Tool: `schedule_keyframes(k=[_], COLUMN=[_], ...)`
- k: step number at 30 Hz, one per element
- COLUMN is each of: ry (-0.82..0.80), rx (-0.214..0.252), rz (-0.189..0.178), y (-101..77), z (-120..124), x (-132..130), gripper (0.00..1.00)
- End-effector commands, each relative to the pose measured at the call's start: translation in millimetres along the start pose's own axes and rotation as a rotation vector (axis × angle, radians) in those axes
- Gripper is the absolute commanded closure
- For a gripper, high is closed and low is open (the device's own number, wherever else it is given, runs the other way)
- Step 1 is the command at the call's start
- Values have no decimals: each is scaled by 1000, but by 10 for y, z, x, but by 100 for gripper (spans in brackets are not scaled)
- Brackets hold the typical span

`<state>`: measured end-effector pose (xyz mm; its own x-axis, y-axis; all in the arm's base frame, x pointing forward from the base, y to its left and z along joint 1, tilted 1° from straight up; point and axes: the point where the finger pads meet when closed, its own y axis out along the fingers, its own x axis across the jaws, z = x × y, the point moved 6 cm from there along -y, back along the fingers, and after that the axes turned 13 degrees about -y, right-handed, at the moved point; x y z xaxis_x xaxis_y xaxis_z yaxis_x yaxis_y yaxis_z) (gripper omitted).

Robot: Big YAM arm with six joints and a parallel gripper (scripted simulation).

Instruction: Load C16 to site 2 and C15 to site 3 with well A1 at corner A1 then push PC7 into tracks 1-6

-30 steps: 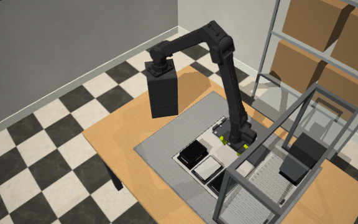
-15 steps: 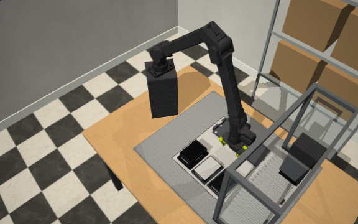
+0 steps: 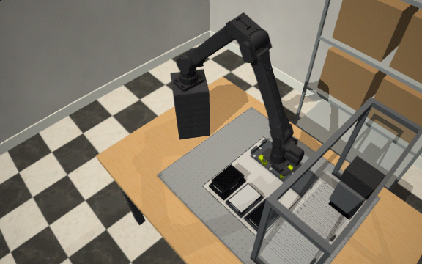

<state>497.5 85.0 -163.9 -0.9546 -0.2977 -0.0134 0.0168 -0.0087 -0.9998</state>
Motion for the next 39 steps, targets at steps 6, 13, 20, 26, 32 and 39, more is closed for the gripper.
schedule_keyframes(k=[6, 13, 20, 26, 32, 39], ry=[-15, -15, 54, 32, 32, 32], rx=[-2, -1, -2, -1, 0, 2], rz=[23, 32, 19, 20, 21, 23], y=[-377, -675, -675, -639, -588, -537], z=[-17, -15, 204, 464, 853, 1242], x=[-80, -115, -192, -271, -388, -506], gripper=[0, 0, 0, 0, 0, 0])
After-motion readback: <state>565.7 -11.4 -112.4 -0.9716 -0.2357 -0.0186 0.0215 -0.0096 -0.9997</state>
